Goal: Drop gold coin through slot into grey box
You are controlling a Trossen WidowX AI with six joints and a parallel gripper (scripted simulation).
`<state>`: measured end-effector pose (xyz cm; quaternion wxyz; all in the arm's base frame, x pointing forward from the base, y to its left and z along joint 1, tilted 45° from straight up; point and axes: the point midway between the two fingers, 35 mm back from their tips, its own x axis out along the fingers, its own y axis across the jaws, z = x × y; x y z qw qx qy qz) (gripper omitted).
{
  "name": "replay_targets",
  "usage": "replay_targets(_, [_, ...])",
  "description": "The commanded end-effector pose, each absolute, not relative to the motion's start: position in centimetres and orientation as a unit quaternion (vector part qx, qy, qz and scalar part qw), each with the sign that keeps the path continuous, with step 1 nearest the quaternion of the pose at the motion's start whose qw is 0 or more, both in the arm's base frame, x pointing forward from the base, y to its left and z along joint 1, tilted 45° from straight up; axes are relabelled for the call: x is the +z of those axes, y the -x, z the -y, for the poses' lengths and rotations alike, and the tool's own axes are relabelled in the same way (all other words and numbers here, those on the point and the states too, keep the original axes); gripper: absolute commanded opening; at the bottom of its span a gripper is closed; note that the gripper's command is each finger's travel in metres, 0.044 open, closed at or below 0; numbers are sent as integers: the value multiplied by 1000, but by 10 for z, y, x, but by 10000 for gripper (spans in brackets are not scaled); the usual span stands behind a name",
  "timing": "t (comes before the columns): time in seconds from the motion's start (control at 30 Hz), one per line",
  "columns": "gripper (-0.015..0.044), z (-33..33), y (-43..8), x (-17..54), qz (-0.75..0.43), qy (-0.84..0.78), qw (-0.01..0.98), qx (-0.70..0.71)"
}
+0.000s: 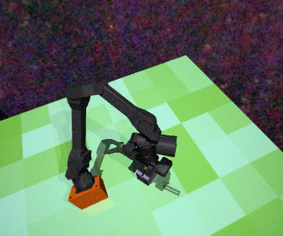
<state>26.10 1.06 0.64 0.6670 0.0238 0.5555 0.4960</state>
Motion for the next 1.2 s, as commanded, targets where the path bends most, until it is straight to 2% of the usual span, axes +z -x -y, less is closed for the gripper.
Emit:
replay_targets(0.0, [0,-13,-258,7,-556,-25,667,496])
replay_targets(1.17, [0,-21,-255,2,-558,-26,666,493])
